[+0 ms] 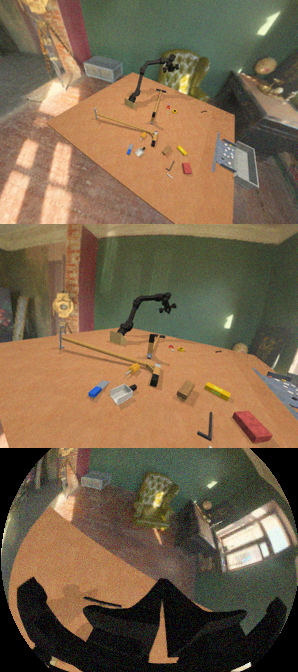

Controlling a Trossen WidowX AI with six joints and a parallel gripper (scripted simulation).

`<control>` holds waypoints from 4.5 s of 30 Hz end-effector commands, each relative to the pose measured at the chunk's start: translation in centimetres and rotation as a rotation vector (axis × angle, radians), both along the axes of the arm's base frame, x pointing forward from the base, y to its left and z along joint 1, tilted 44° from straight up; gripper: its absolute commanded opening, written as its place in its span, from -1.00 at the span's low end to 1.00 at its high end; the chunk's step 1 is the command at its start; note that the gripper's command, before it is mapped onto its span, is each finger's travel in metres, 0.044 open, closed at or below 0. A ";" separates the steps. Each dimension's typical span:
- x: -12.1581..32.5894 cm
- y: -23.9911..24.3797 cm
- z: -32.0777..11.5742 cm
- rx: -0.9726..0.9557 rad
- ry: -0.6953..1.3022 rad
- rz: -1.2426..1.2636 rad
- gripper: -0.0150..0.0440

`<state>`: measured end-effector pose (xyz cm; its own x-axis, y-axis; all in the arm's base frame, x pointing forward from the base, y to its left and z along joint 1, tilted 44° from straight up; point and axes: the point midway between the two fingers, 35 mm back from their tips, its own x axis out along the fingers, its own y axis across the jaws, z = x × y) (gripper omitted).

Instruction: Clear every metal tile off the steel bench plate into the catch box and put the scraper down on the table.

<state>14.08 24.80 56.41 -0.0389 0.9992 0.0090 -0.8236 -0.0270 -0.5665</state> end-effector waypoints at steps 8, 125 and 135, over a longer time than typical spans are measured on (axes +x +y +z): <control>4.6 0.6 -2.5 -0.057 0.113 -0.084 -0.49; 32.7 -21.6 -33.5 -0.250 1.281 -0.880 -0.49; 32.9 -24.6 -36.3 -0.238 1.391 -0.933 -0.49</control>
